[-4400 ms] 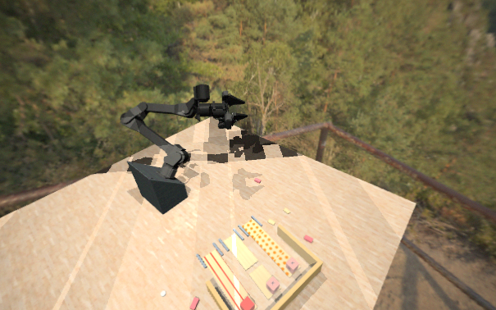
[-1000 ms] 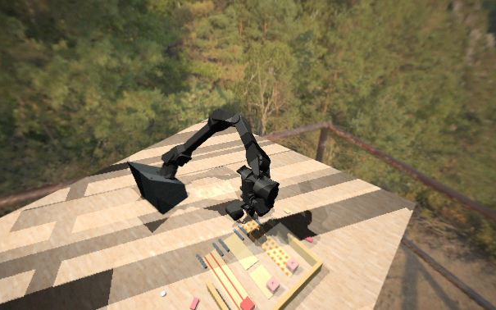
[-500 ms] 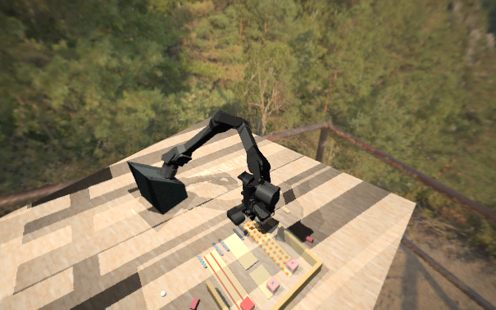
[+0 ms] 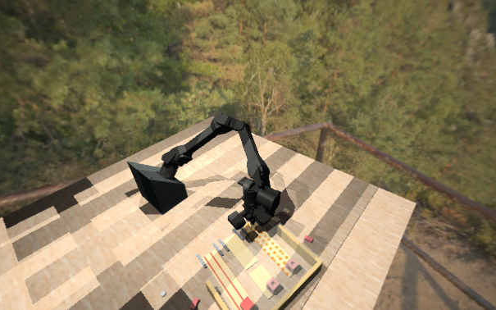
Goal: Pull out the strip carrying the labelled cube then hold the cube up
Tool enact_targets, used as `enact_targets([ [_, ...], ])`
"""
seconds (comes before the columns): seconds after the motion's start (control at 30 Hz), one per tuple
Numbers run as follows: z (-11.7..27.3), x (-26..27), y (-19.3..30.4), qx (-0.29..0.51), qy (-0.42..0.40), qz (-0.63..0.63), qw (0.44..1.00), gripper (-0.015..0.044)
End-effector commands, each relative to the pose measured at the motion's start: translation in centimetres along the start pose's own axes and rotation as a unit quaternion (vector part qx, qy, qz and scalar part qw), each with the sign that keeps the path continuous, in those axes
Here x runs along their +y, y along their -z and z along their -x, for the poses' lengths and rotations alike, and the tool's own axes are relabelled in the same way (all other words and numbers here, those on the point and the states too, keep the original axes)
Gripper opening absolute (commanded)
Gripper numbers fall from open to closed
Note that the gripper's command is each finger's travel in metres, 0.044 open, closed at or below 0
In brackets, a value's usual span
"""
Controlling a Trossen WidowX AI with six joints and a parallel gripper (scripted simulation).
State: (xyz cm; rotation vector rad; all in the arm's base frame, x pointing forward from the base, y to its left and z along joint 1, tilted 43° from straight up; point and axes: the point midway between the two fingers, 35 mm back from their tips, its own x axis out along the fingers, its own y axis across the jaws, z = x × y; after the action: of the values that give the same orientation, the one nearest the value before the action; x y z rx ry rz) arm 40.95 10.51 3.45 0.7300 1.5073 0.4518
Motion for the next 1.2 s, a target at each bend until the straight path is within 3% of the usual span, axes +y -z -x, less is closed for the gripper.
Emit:
enact_targets([
  [0.0,-1.1,-0.3,0.2,0.005,0.003,-0.006,1.000,0.0000],
  [1.17,-2.2,-0.2,0.4,0.005,0.002,-0.006,1.000,0.0000],
])
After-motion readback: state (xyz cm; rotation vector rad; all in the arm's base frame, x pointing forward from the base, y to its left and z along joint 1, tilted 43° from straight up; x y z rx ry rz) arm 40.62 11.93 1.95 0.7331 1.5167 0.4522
